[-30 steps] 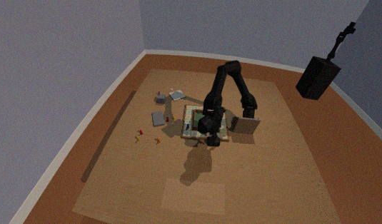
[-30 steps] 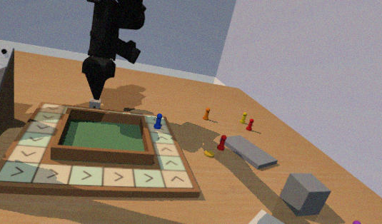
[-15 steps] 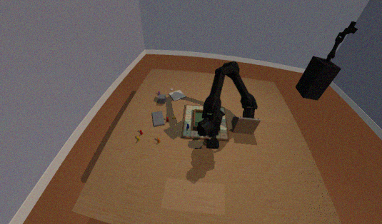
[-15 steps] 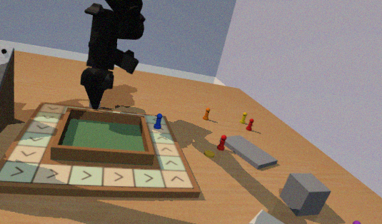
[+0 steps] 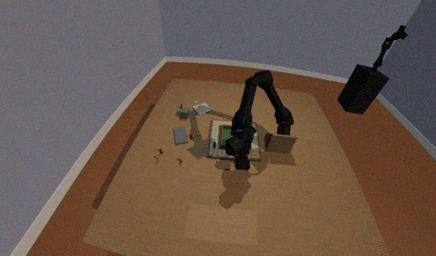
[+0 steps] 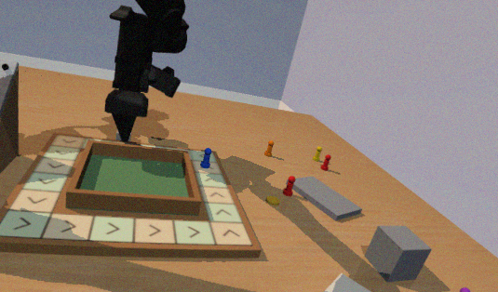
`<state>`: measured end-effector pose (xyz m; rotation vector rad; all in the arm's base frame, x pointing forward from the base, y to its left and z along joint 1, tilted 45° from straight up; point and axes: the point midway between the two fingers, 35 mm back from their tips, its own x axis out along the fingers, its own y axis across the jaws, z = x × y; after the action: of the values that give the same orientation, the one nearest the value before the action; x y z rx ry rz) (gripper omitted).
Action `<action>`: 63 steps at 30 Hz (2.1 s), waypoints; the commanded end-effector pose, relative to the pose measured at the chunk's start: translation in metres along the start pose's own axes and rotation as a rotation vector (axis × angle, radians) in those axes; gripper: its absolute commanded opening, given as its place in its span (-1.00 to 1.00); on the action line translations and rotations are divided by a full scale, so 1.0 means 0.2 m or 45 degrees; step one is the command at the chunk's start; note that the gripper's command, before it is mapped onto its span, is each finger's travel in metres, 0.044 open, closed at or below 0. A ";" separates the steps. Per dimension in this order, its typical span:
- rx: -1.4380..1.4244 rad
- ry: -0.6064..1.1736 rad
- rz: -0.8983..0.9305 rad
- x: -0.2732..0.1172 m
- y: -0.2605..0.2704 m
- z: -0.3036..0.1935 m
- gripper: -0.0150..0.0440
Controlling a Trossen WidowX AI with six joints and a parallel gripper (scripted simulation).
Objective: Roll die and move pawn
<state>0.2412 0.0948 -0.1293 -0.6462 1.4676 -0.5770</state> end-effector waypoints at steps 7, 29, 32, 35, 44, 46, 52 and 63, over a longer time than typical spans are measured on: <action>-0.004 0.011 0.015 -0.16 0.03 0.02 -0.49; -0.130 0.012 0.019 -0.60 -0.04 0.04 -0.49; -0.238 0.010 0.023 -0.59 -0.09 0.06 -0.49; -0.344 0.009 0.025 -0.58 -0.13 0.07 -0.49; -0.656 0.006 0.032 -0.55 -0.26 0.11 -0.49; -0.725 0.005 0.032 -0.54 -0.29 0.12 -0.49; -0.934 0.001 0.032 -0.52 -0.37 0.13 -0.49; -1.317 -0.002 0.027 -0.47 -0.53 0.15 -0.49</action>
<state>0.2712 0.0957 0.0066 -1.3539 1.7204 0.1972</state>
